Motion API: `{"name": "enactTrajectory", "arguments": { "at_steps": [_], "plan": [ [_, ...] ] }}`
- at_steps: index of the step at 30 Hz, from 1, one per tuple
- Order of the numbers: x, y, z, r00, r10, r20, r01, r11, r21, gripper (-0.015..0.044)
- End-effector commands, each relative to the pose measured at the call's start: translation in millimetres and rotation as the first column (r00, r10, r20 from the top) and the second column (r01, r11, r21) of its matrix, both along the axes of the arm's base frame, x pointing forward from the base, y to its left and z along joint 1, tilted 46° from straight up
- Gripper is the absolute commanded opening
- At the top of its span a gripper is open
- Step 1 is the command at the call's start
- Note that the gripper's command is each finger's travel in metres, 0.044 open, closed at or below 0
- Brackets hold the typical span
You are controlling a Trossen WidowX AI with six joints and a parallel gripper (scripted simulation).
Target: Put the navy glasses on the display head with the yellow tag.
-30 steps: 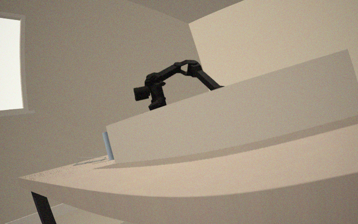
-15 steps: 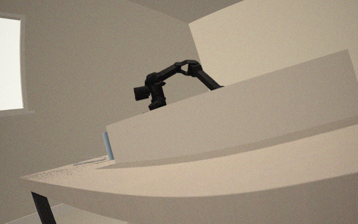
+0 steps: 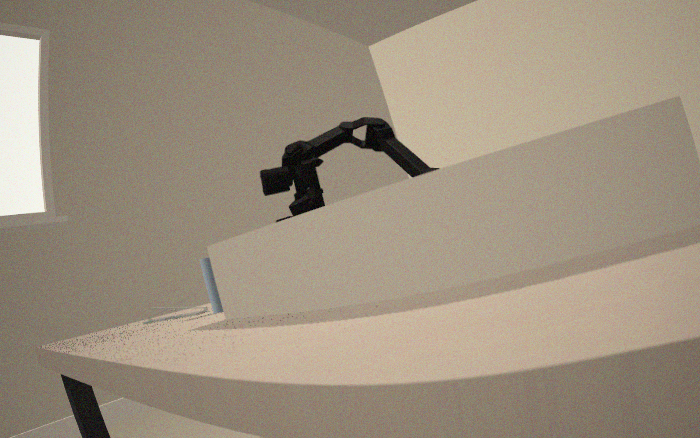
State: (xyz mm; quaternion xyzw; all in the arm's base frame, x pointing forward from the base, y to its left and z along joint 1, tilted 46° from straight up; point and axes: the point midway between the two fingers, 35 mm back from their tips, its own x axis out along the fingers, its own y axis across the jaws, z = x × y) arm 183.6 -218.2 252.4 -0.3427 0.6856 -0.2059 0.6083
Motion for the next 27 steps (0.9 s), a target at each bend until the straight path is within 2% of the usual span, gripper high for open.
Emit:
{"name": "enactTrajectory", "arguments": {
  "at_steps": [1, 13, 18, 27],
  "plan": [
    [3, 6, 6, 1.0, -0.002, 0.002, 0.002, 1.0, 0.0, 0.0],
    [8, 41, 38, 1.0, -0.001, 0.0, 0.001, 1.0, 0.002, 0.0],
    [14, 40, 30, 0.999, -0.018, 0.032, 0.018, 1.0, 0.011, 0.0],
    [44, 56, 7, 0.975, -0.145, 0.169, 0.137, 0.989, 0.056, 0.0]
  ]
}}
